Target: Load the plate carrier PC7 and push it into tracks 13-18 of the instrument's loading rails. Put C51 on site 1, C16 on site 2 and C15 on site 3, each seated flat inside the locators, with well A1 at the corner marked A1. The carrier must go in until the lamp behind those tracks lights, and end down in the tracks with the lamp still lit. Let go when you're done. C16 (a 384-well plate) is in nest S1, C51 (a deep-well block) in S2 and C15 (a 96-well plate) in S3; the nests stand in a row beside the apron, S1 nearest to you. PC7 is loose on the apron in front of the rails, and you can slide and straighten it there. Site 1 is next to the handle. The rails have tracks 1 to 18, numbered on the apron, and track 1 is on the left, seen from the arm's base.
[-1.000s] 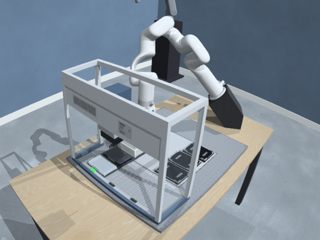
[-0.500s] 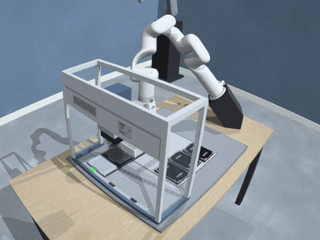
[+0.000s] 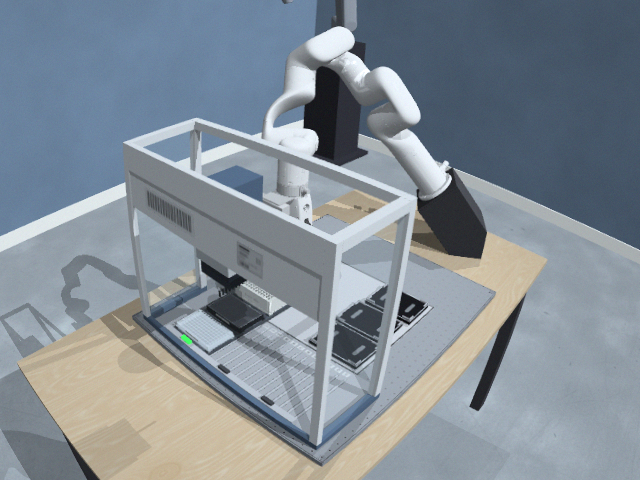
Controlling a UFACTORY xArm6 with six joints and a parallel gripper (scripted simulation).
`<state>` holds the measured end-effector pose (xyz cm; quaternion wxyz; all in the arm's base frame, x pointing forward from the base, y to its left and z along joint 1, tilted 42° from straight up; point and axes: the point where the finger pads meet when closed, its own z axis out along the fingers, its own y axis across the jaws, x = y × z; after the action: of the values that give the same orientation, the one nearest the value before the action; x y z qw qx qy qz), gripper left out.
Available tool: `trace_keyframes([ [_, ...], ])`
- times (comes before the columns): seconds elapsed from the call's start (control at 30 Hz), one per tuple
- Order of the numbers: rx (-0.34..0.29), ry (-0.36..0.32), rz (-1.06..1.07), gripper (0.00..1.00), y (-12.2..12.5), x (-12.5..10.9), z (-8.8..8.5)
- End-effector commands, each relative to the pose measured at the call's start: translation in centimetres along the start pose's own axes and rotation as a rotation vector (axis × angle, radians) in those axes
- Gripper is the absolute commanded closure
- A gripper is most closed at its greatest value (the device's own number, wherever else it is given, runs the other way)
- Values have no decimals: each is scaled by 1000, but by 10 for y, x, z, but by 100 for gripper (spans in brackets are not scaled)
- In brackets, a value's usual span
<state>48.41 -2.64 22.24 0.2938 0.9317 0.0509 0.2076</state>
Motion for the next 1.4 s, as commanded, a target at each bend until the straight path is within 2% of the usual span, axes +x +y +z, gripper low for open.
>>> trace_keyframes([
  [0.0,0,3,1,18,0,1,-8],
  [0.9,1,3,1,18,0,1,-49],
  [1.37,1,3,1,18,0,1,-53],
])
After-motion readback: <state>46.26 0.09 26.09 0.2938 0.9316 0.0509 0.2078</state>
